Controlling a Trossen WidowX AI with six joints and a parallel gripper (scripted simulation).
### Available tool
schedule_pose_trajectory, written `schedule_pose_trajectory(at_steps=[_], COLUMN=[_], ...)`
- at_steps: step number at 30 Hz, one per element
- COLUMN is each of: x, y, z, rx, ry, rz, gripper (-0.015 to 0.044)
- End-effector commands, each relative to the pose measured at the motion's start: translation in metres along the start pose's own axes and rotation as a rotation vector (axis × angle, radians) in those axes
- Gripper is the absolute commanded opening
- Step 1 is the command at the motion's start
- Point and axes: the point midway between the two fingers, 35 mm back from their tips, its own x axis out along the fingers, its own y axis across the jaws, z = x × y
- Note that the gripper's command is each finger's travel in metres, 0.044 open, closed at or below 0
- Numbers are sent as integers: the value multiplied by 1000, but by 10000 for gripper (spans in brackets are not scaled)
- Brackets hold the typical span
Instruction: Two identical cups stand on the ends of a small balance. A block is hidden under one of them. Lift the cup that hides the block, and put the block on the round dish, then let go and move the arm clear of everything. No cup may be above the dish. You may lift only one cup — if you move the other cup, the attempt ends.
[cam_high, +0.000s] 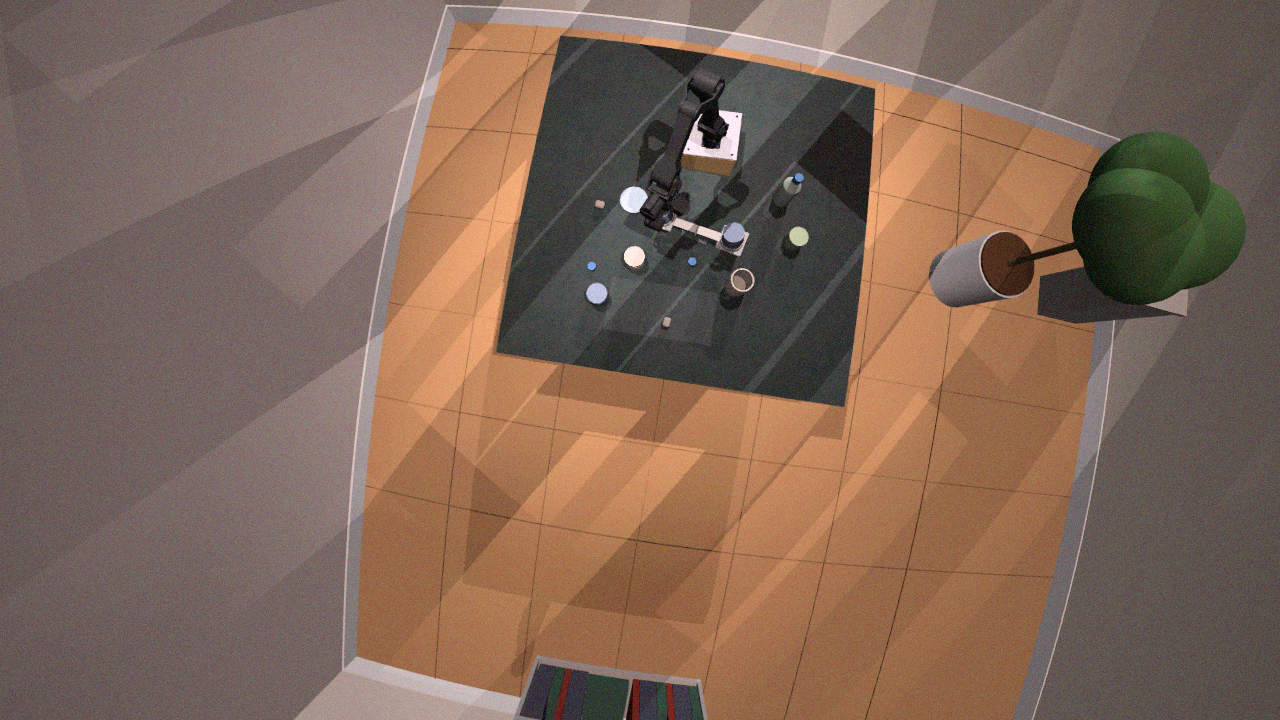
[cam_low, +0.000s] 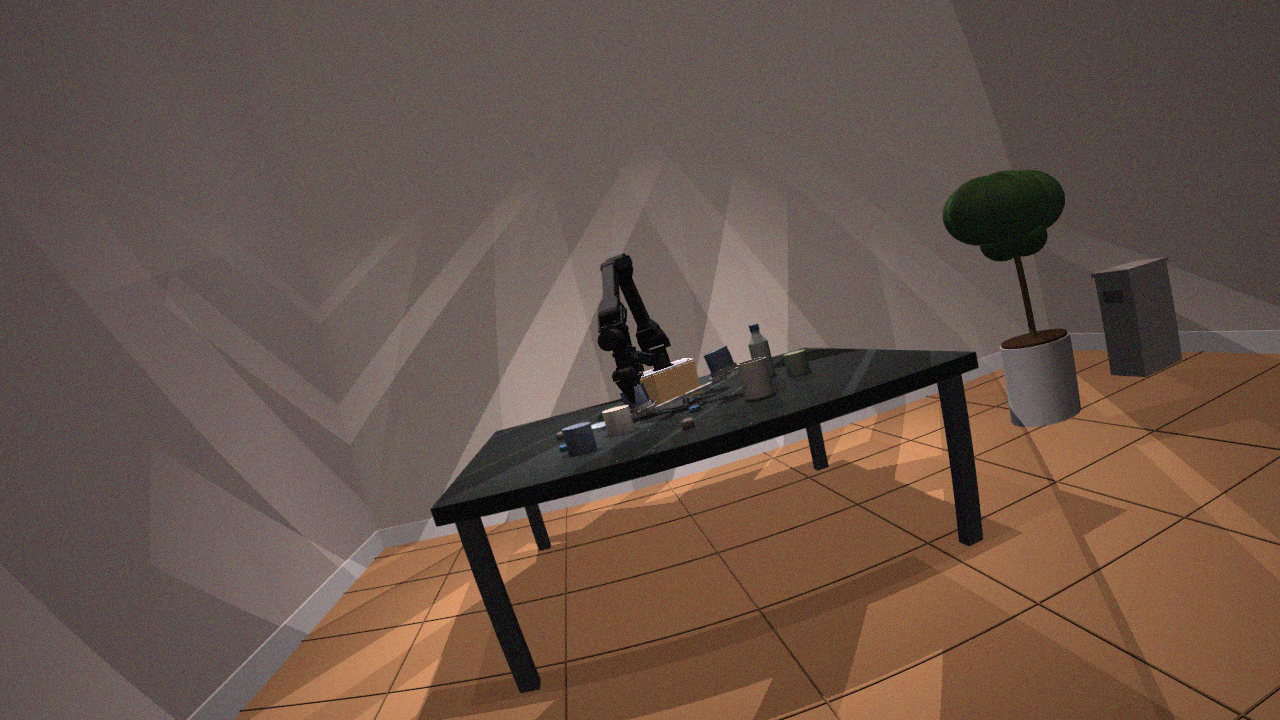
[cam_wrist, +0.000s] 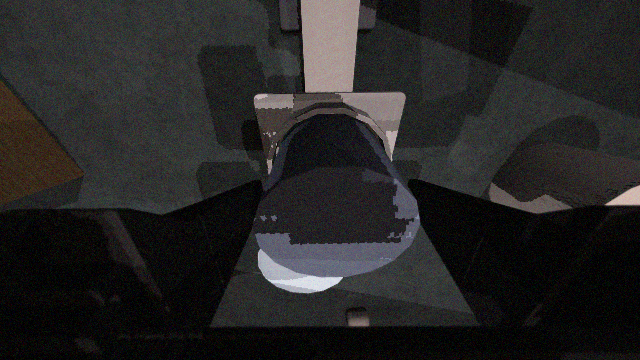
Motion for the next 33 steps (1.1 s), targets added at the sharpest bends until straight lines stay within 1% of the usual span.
schedule_pose_trajectory(at_steps=[1, 4, 11, 23, 33], x=[7, 7, 7, -3, -15], y=[3, 3, 3, 0, -3], z=[1, 1, 1, 1, 0], rx=[-4, -4, -4, -4, -4], ry=[-6, -6, -6, -6, -6], rz=[11, 11, 11, 10, 10], gripper=[440, 361, 315, 0, 0])
